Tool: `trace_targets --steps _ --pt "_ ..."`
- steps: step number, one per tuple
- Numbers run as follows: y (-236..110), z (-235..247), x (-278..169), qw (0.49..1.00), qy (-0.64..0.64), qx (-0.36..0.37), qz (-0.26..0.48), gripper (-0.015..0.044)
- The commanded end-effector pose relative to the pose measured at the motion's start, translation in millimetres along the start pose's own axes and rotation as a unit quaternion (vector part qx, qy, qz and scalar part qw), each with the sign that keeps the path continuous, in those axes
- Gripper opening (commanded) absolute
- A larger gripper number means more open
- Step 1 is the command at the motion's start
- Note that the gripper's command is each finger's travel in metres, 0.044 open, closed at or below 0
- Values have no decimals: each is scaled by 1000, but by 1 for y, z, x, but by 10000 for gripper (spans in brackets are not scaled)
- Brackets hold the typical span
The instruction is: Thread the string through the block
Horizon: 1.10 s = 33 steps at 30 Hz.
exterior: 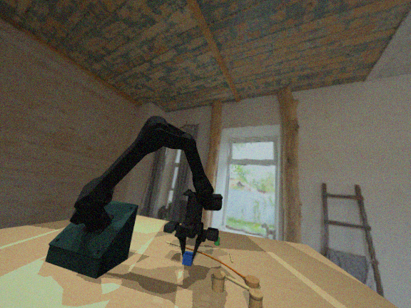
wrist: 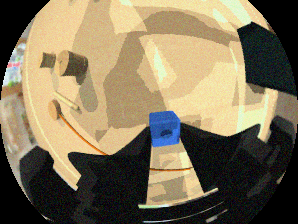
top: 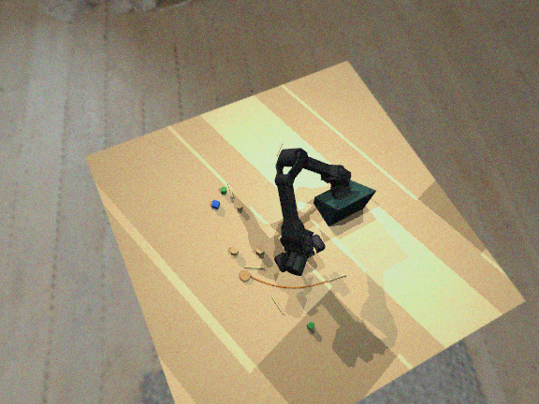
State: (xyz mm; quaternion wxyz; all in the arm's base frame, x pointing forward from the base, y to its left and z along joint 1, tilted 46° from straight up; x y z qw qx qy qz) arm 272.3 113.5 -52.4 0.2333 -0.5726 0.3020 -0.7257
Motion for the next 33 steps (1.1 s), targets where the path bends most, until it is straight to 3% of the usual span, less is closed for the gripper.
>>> trace_targets --steps 1,4,6,33 --pt "0 0 0 1000 0 0 0 66" --pt "0 0 0 1000 0 0 0 46" --pt "0 0 0 1000 0 0 0 0" --pt "-15 0 0 1000 0 0 0 0"
Point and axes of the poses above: the point midway between the two fingers, 35 mm back from their tips, its own y axis out along the fingers, its own z axis across the jaws, x = y × z, the point moved 10 cm from there along -y, back along the fingers, and after that the axes turned 13 degrees about y, right-handed, at the moved point
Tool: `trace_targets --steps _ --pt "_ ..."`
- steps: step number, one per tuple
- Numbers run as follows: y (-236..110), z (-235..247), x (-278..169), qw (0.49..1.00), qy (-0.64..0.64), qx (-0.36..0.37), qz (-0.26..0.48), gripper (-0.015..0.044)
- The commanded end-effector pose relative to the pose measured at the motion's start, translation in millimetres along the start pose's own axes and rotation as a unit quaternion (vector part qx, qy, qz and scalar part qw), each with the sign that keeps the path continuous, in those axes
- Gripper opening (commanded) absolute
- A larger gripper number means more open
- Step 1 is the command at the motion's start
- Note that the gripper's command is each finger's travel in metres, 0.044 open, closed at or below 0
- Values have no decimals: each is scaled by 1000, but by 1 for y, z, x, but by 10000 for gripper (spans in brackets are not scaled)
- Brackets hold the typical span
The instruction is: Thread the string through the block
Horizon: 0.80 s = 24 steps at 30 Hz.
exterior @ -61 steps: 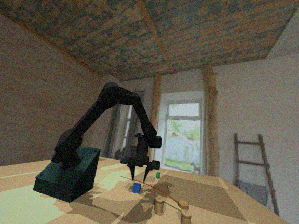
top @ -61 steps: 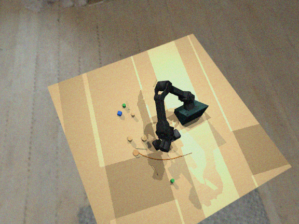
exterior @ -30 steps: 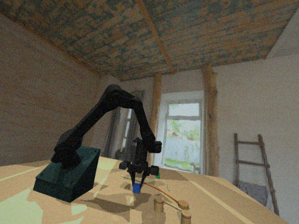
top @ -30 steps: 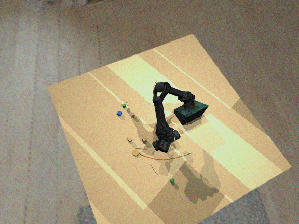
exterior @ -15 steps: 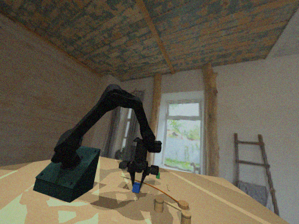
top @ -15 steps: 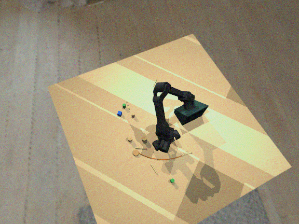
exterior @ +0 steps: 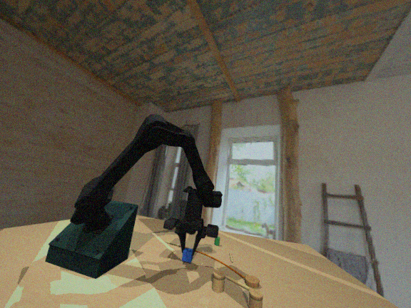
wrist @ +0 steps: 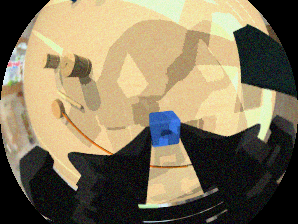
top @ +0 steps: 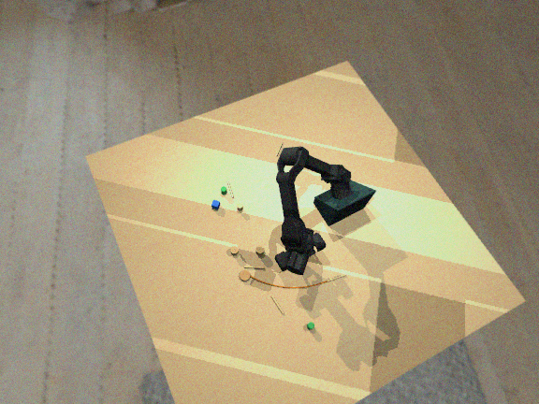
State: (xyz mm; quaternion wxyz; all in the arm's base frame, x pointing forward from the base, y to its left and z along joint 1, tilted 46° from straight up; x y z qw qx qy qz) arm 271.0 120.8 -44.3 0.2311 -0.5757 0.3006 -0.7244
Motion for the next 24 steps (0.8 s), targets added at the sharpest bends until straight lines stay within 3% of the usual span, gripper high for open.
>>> trace_targets --steps 1,9,24 --pt "-4 1 -1 1000 3 1 3 0" --pt "-3 2 3 1000 3 -4 14 0" --pt "8 13 46 987 2 -39 154 0"
Point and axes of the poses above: the point midway between the two fingers, 35 mm back from their tips, its own y axis out along the fingers, its own z axis across the jaws, x = y × z, the point moved 10 cm from there along -y, back along the fingers, and after that the axes turned 13 degrees about y, right-handed, at the moved point
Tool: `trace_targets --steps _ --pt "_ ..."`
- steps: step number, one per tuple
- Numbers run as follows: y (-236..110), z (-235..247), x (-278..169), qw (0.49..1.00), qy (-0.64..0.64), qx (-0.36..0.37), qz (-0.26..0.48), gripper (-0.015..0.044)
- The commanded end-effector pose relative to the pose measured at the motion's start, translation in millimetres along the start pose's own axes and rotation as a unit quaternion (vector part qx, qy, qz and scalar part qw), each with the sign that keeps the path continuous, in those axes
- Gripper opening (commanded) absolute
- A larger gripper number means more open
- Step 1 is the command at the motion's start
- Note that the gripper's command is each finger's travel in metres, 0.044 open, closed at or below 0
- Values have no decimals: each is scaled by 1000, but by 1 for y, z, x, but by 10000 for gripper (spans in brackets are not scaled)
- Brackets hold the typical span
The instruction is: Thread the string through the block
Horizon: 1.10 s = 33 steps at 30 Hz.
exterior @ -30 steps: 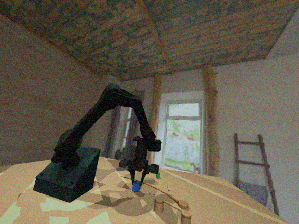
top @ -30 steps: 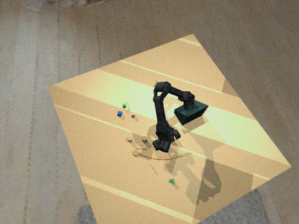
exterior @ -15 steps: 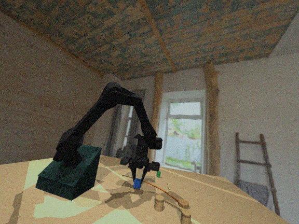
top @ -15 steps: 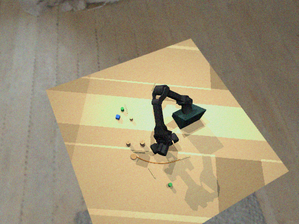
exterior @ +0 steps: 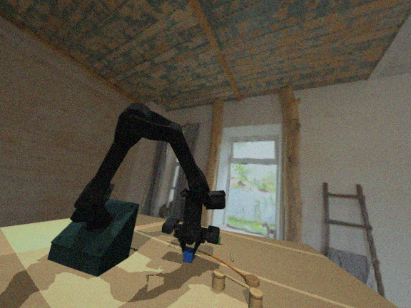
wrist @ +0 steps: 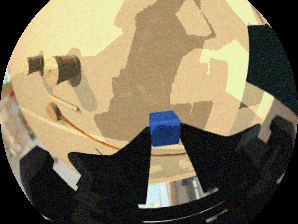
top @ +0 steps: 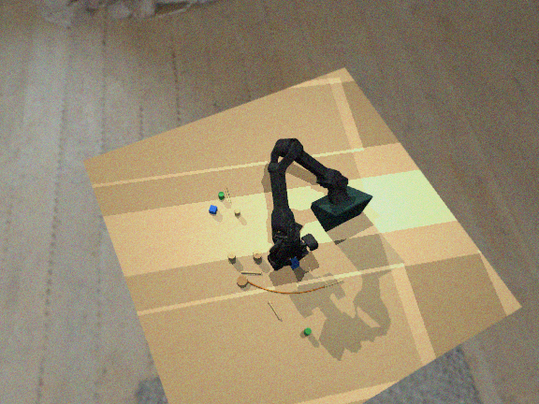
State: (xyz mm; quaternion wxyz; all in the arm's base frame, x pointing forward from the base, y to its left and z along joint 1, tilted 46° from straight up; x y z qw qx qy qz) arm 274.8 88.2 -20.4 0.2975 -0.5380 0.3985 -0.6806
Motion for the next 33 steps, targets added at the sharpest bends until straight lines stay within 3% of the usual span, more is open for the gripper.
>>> trace_targets --steps 1,33 --pt "0 0 10 999 -3 -4 33 0" --pt "25 19 84 961 -9 -66 267 0"
Point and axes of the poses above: the point midway between the two fingers, 35 mm back from their tips, its own y axis out along the fingers, its own z axis across the jaws, x = y × z, the point moved 10 cm from there along -y, back along the fingers, and after that the axes turned 13 degrees about y, right-handed, at the moved point
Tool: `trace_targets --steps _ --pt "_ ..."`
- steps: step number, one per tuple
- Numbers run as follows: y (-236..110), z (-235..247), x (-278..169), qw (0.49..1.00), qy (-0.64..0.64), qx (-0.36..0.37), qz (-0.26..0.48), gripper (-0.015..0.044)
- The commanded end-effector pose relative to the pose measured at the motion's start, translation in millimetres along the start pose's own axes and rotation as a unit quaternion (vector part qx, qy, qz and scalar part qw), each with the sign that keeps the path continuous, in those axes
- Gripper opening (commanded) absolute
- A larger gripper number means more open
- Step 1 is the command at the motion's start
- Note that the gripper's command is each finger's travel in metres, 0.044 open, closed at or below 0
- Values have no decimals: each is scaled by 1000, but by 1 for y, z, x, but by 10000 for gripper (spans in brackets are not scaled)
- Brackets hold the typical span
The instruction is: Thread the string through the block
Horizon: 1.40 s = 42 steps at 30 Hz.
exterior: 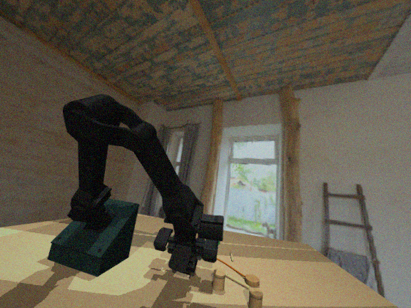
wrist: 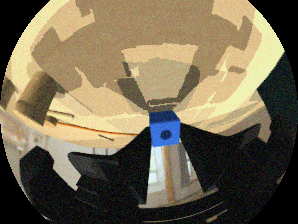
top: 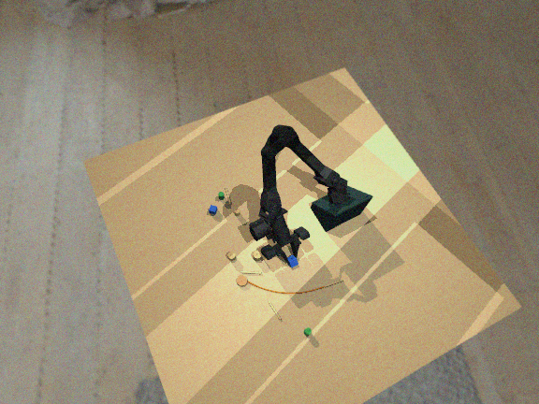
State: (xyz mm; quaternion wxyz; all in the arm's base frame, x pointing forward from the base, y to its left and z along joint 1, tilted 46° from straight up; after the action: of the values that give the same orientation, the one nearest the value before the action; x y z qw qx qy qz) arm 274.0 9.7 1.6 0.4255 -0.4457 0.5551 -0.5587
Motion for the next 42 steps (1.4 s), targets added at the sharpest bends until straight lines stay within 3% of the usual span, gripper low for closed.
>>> trace_targets --steps 1,7,16,22,40,42 --pt "0 0 10 999 -1 -9 30 0" --pt "-1 3 24 997 -2 -15 73 0" --pt "-3 3 15 999 -1 -10 50 236" --pt "-63 1 7 999 -3 -10 52 243" --pt "-65 1 7 999 -3 -10 52 243" --pt "-62 0 5 998 -43 -13 41 296"
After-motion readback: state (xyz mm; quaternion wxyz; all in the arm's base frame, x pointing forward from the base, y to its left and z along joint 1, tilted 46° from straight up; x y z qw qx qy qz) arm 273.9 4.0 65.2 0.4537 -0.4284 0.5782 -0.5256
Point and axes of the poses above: the point midway between the two fingers, 35 mm back from their tips, its own y axis out along the fingers, its own z axis across the jaws, x = y × z, the point moved 10 cm from there along -y, back along the fingers, and after that the axes turned 13 degrees about y, right-handed, at the moved point
